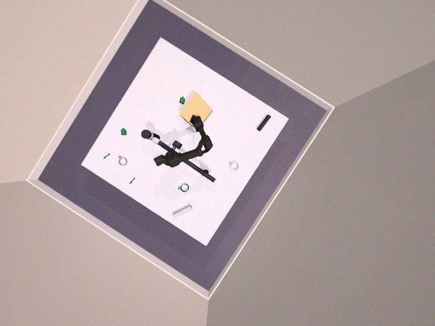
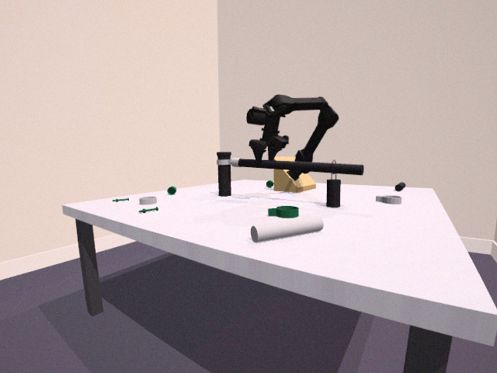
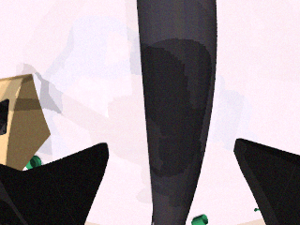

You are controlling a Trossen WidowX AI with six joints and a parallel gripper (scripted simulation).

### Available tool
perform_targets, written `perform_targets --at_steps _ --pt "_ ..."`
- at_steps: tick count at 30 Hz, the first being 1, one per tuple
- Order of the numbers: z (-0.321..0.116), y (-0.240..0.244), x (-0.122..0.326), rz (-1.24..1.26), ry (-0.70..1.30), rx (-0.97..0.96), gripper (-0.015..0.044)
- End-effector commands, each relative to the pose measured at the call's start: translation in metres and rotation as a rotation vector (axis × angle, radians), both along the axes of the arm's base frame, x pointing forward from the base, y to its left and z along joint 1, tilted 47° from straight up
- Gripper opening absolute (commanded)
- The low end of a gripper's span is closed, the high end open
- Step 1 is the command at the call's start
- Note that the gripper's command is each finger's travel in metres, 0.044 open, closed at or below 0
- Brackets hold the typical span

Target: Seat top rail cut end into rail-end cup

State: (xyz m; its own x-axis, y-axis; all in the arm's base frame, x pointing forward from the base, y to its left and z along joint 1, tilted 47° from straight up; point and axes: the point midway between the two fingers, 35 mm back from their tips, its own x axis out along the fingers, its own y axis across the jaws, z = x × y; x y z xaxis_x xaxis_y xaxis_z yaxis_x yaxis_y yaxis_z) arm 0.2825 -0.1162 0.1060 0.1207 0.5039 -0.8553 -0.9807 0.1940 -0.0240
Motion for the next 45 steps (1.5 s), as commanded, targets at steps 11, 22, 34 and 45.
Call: perform_targets --at_steps 11,22,34,45 --pt "0.043 -0.016 -0.005 -0.055 0.022 0.009 0.0440" --pt "0.051 -0.021 -0.007 -0.074 0.032 0.015 0.0440" --pt "0.051 -0.021 -0.007 -0.074 0.032 0.015 0.0440" --pt "0.051 -0.021 -0.007 -0.074 0.032 0.015 0.0440"
